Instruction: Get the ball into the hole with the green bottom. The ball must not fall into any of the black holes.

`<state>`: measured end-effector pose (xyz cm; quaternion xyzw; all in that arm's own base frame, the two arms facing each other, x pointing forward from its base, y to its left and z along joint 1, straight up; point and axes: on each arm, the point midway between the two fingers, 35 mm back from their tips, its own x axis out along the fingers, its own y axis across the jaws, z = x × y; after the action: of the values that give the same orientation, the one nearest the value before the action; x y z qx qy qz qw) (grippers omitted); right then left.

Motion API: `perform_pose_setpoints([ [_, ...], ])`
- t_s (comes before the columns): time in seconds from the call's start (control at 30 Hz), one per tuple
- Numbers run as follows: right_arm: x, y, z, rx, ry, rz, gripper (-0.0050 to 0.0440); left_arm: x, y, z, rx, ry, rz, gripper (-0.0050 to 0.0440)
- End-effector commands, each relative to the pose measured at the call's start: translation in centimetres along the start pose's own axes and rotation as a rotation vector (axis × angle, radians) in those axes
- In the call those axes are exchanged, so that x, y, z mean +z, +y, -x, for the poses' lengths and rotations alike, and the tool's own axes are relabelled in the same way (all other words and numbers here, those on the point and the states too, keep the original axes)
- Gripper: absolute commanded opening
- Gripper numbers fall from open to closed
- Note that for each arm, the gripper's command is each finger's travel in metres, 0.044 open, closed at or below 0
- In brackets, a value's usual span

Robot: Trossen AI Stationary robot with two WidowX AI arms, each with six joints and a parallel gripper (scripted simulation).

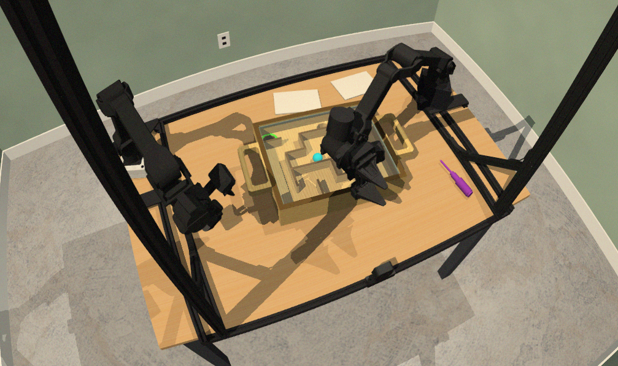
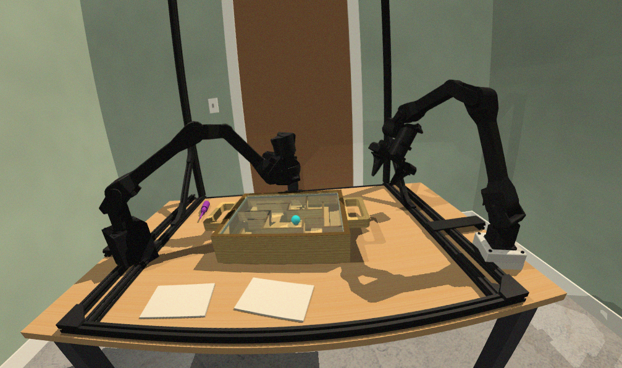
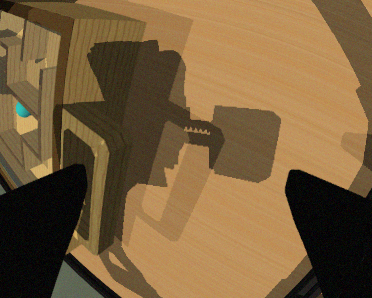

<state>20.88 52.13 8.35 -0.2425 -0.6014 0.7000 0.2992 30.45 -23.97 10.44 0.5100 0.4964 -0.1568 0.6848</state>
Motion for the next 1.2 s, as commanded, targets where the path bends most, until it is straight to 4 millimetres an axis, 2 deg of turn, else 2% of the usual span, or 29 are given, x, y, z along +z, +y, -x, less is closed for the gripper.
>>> perform_pose_setpoints([
  [0.0, 0.0, 0.0, 0.0, 0.000, 0.000, 0.000, 0.0400, 0.0, 0.0, 0.0, 0.000, 0.000, 0.000, 0.0400],
  [0.53, 0.0, 0.0, 0.0, 0.000, 0.000, 0.000, 0.0400, 0.0, 0.0, 0.0, 0.000, 0.000, 0.000, 0.0400],
  [0.87, -0.3, -0.5, -0.1, -0.005, 0.044, -0.064, 0.0171, -0.3, 0.4, -0.4, -0.018, 0.011, 0.088, 0.0171],
  [1.03, -0.7, -1.2, -0.2, -0.007, 0.131, -0.185, 0.0171, -0.8, 1.2, -1.0, -0.052, 0.036, 0.260, 0.0171],
  [1.1, -0.7, -1.2, -0.2, -0.007, 0.131, -0.185, 0.0171, -0.8, 1.2, -1.0, -0.052, 0.036, 0.260, 0.0171],
  [1.17, -0.8, -1.5, -0.2, -0.005, 0.181, -0.253, 0.0171, -1.1, 1.6, -1.4, -0.070, 0.051, 0.357, 0.0171],
])
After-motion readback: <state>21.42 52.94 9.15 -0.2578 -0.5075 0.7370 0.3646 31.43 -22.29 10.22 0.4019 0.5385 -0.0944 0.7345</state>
